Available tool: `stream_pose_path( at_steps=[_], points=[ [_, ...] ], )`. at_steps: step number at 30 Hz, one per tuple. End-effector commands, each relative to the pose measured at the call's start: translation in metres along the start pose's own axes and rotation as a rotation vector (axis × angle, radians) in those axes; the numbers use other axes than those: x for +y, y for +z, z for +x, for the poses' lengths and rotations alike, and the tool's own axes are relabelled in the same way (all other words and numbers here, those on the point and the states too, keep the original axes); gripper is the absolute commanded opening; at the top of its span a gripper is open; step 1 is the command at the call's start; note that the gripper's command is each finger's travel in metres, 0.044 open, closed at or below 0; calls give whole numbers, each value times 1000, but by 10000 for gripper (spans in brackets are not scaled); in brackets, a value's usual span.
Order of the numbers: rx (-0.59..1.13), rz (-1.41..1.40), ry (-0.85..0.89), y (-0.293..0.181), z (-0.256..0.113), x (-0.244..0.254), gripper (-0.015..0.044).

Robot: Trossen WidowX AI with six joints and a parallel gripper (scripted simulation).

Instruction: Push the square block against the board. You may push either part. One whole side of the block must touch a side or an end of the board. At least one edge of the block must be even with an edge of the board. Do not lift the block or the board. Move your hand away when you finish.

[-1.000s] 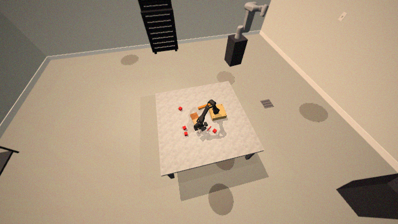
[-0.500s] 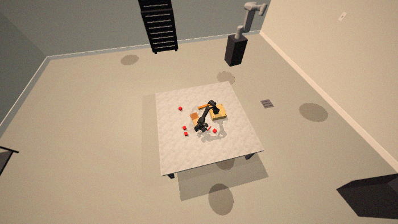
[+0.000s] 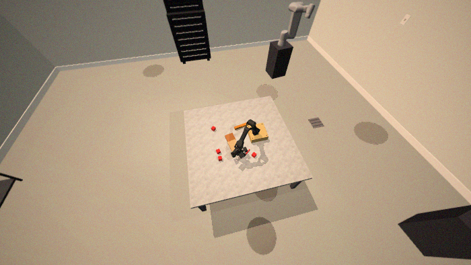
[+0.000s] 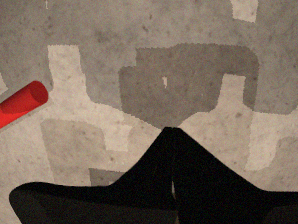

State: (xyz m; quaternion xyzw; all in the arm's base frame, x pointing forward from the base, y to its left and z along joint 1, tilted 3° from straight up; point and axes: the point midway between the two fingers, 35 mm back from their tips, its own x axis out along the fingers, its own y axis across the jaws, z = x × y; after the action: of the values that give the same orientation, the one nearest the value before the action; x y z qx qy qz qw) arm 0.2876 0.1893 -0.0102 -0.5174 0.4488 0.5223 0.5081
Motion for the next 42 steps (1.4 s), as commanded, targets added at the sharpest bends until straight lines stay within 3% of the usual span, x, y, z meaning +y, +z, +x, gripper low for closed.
stream_pose_path(
  at_steps=[1, 7, 13, 42],
  points=[
    [5, 5, -1, 5, 0, 0, 0],
    [5, 5, -1, 2, -55, 0, 0],
    [-3, 26, -7, 2, -51, -4, 0],
    [5, 943, -18, -93, -56, -65, 0]
  ],
)
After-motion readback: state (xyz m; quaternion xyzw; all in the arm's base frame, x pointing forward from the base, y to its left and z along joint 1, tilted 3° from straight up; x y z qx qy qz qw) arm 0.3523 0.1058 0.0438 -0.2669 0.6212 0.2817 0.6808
